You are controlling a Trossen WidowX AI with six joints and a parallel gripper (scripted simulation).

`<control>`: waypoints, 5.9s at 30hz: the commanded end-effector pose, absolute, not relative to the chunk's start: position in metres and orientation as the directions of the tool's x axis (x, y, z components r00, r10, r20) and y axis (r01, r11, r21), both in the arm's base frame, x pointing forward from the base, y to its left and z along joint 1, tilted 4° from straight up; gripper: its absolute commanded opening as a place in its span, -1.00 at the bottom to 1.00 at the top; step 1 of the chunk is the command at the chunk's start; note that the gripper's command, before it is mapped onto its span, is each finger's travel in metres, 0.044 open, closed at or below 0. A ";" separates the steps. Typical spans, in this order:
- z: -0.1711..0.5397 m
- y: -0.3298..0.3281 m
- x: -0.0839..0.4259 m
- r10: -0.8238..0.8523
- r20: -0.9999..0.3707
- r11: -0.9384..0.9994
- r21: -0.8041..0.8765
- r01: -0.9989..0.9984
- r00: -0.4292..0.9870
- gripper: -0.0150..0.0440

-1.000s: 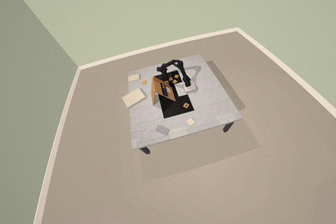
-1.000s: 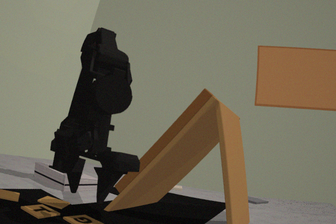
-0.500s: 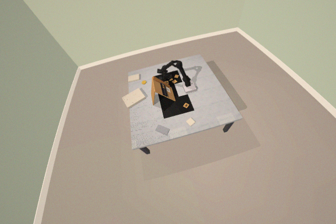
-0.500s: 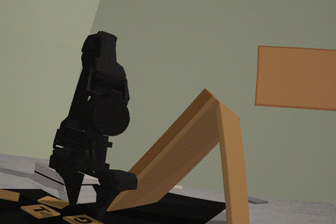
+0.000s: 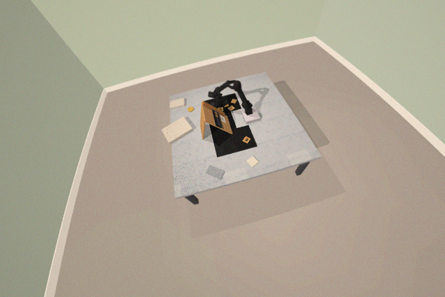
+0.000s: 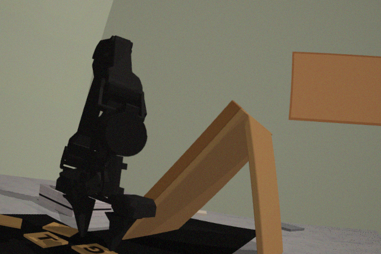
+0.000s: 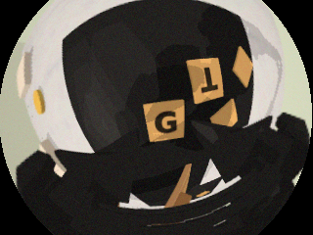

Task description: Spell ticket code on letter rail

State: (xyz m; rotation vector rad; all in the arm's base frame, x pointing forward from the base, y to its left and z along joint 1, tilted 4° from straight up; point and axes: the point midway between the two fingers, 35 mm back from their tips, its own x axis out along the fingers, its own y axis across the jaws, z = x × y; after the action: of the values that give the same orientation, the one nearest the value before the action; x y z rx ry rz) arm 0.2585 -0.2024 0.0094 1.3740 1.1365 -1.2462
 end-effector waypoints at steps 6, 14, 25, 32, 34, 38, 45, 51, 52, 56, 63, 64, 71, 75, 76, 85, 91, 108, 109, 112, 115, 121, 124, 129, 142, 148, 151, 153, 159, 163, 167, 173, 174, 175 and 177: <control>-0.006 -0.201 0.257 0.049 -0.998 -0.144 0.039 0.989 0.047 0.66; -0.008 -0.201 0.257 0.049 -0.998 -0.144 0.039 0.989 0.047 0.66; -0.008 -0.201 0.257 0.049 -0.998 -0.144 0.039 0.989 0.047 0.66; -0.008 -0.201 0.257 0.049 -0.998 -0.144 0.039 0.989 0.047 0.66; -0.008 -0.201 0.257 0.049 -0.998 -0.144 0.039 0.989 0.047 0.66; -0.008 -0.201 0.257 0.049 -0.998 -0.144 0.039 0.989 0.047 0.66; -0.008 -0.201 0.257 0.049 -0.998 -0.144 0.039 0.989 0.047 0.66; -0.008 -0.201 0.257 0.049 -0.998 -0.144 0.039 0.989 0.047 0.57; -0.008 -0.201 0.257 0.049 -0.998 -0.144 0.039 0.989 0.047 0.55; -0.008 -0.201 0.257 0.049 -0.998 -0.144 0.039 0.989 0.047 0.46; -0.008 -0.201 0.258 0.049 -0.998 -0.144 0.039 0.989 0.047 0.23; -0.006 -0.201 0.258 0.049 -0.998 -0.144 0.039 0.989 0.047 0.14; -0.001 -0.200 0.258 0.049 -0.998 -0.144 0.039 0.989 0.047 -0.48; 0.001 -0.199 0.258 0.049 -0.998 -0.144 0.039 0.989 0.047 -0.49; 0.001 -0.199 0.258 0.049 -0.998 -0.144 0.039 0.989 0.047 -0.49; 0.006 -0.198 0.258 0.049 -0.998 -0.144 0.039 0.989 0.047 -0.49; 0.009 -0.198 0.257 0.049 -0.998 -0.144 0.039 0.989 0.047 -0.49; 0.018 -0.198 0.257 0.049 -0.998 -0.144 0.039 0.989 0.047 -0.49; 0.019 -0.198 0.257 0.049 -0.998 -0.144 0.039 0.989 0.047 -0.49; 0.021 -0.198 0.257 0.049 -0.998 -0.144 0.039 0.989 0.047 -0.49; 0.022 -0.198 0.257 0.049 -0.998 -0.144 0.039 0.989 0.047 -0.49; 0.025 -0.199 0.262 0.023 -0.998 -0.131 0.056 0.990 0.060 -0.49; 0.031 -0.202 0.269 -0.019 -0.997 -0.117 0.079 0.990 0.078 -0.49; 0.044 -0.206 0.280 -0.089 -0.990 -0.093 0.120 0.988 0.111 -0.49; 0.081 -0.214 0.309 -0.259 -0.942 -0.032 0.227 0.973 0.211 -0.49; 0.096 -0.215 0.318 -0.310 -0.917 -0.006 0.266 0.964 0.251 -0.49; 0.102 -0.217 0.320 -0.319 -0.909 0.016 0.279 0.960 0.269 -0.49; 0.107 -0.218 0.322 -0.329 -0.900 0.039 0.291 0.956 0.287 -0.49; 0.131 -0.220 0.327 -0.369 -0.859 0.131 0.329 0.935 0.354 -0.49; 0.148 -0.220 0.331 -0.396 -0.827 0.195 0.349 0.917 0.399 -0.49; 0.165 -0.219 0.334 -0.422 -0.791 0.258 0.363 0.895 0.443 -0.49; 0.190 -0.217 0.337 -0.455 -0.737 0.343 0.373 0.862 0.500 -0.49; 0.194 -0.216 0.337 -0.460 -0.727 0.357 0.374 0.856 0.509 -0.49; 0.198 -0.216 0.337 -0.465 -0.718 0.371 0.374 0.850 0.518 -0.49; 0.207 -0.215 0.338 -0.475 -0.697 0.398 0.374 0.838 0.537 -0.49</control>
State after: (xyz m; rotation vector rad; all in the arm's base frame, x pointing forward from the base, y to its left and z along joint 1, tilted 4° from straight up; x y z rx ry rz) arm 0.3380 -0.2160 0.1940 0.8197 0.5653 -0.9041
